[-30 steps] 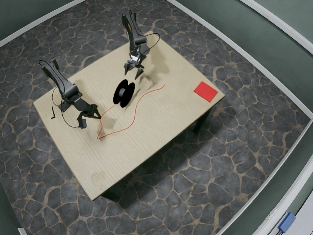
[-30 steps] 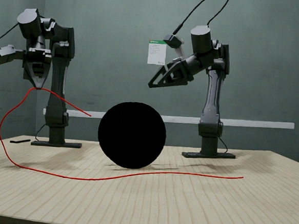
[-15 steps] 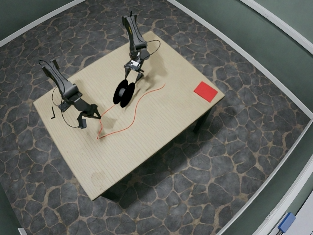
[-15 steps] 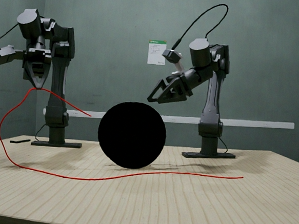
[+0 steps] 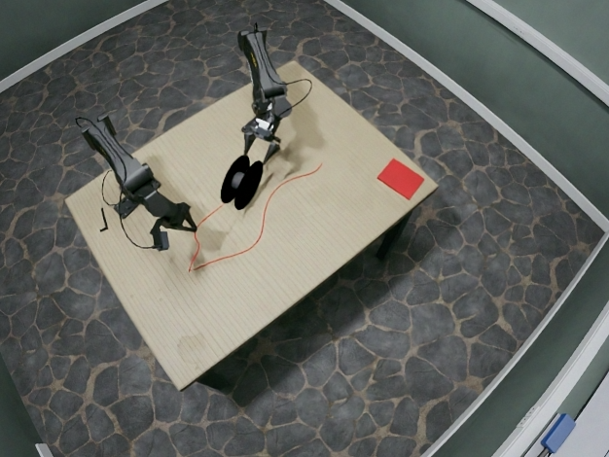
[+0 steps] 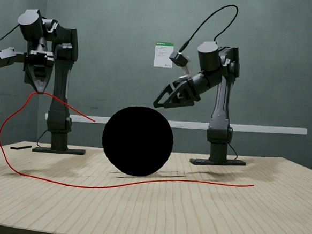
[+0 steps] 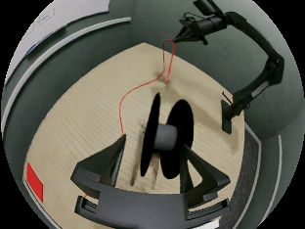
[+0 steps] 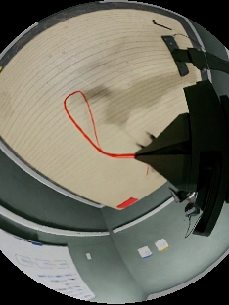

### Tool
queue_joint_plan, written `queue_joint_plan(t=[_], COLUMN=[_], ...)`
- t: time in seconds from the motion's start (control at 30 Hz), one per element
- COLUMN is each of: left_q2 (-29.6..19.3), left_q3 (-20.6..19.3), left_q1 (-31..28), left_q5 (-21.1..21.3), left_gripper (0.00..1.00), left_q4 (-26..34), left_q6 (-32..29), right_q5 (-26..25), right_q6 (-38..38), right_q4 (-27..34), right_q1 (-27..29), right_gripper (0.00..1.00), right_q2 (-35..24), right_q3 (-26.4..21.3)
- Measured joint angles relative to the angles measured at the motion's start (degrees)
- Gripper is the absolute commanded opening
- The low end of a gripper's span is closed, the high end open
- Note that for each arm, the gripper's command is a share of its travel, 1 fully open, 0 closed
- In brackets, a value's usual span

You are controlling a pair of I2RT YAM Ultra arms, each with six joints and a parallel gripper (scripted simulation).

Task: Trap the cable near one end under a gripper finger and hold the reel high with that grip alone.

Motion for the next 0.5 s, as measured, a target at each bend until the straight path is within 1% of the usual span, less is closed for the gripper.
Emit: queue_joint_plan(t=[0.3, 0.5], left_q2=[-0.35, -0.63], left_q3=[-0.15, -0.15], left_q1=[0.0, 0.0], left_q5=[0.0, 0.0], left_gripper=[0.75, 0.75], left_q4=[-0.17, -0.2], left_q6=[0.0, 0.0], right_q5=[0.15, 1.6], right_q6=[0.07, 2.03], right_q4=[-0.11, 0.39], right_q1=[0.35, 4.11], right_gripper=[0.0, 0.0], right_q2=[0.09, -0.96], right_q3=[0.35, -0.85])
